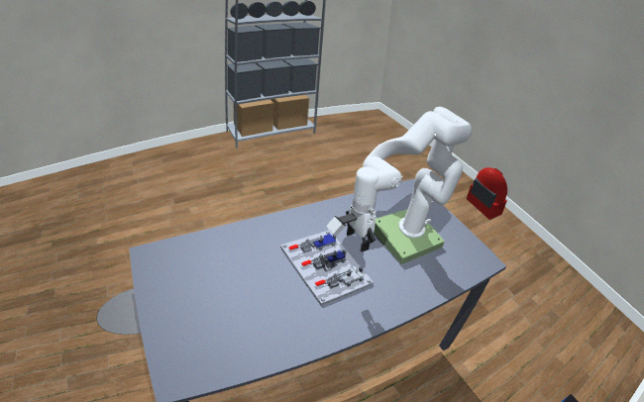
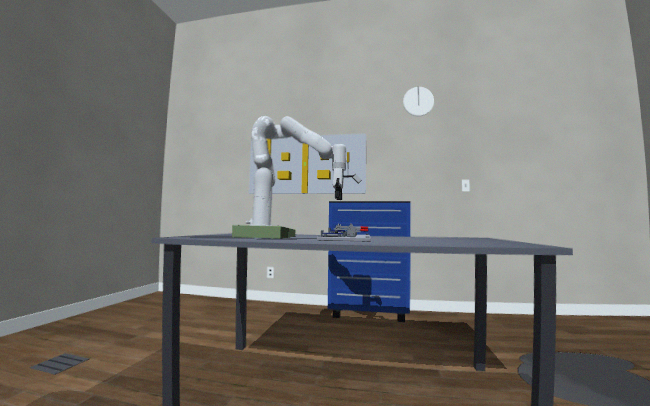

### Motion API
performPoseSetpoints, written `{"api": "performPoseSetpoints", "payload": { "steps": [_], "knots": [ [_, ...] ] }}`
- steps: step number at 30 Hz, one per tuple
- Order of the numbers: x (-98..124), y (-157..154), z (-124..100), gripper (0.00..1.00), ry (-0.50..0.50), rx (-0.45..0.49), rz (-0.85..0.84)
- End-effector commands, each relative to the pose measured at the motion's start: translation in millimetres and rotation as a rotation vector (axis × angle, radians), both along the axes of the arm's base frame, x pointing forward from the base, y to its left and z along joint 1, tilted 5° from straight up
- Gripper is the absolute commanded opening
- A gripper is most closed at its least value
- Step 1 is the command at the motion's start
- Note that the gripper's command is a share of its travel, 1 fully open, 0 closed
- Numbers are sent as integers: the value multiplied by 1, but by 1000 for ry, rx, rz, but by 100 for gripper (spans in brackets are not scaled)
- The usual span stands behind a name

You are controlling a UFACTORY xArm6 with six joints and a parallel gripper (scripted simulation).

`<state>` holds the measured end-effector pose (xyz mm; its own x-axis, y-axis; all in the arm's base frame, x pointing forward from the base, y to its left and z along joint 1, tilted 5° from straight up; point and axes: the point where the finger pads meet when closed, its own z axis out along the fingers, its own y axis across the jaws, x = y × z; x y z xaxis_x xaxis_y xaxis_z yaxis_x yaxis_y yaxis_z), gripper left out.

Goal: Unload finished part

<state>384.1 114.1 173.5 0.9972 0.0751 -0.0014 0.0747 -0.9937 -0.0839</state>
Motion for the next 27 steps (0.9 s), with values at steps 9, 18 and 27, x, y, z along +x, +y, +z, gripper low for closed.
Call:
{"api": "performPoseSetpoints", "payload": {
  "steps": [9, 18, 27],
  "knots": [
    [1, 0, 2, 100, -4, 1, 0],
    [1, 0, 2, 47, -4, 1, 0],
    [1, 0, 2, 47, -4, 1, 0]
  ]
}}
